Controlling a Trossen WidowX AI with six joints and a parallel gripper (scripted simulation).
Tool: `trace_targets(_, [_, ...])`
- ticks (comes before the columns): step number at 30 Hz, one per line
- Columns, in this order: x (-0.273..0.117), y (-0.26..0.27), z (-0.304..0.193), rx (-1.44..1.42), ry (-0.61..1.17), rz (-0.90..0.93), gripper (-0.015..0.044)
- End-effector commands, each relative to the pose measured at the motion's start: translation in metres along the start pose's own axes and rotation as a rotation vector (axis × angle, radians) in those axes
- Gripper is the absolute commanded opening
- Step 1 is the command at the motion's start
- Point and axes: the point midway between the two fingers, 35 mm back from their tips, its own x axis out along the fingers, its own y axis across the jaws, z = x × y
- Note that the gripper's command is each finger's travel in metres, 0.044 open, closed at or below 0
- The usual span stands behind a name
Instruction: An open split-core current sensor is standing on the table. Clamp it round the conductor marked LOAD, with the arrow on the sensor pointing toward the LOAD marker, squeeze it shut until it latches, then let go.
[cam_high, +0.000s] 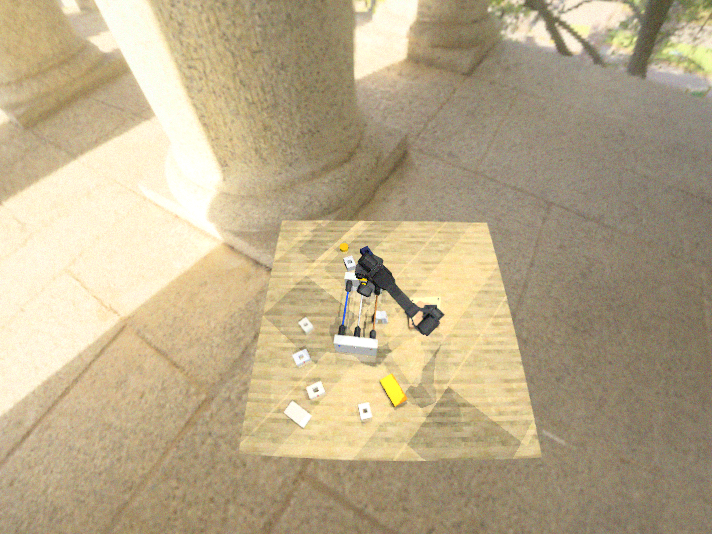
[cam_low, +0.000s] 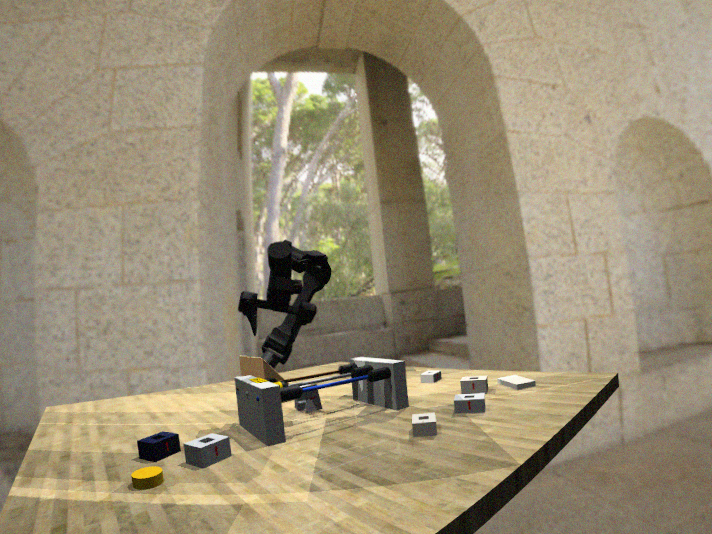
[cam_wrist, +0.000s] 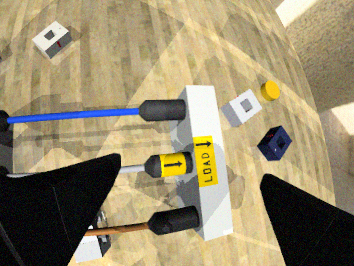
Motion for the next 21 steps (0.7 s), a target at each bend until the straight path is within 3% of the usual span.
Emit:
trace_targets(1, [0.0142, -0.041, -0.0211, 0.178, 0.118, 0.148, 0.044])
trace_targets(21, [0.0158, -0.046, -0.0243, 0.2, 0.132, 0.171, 0.044])
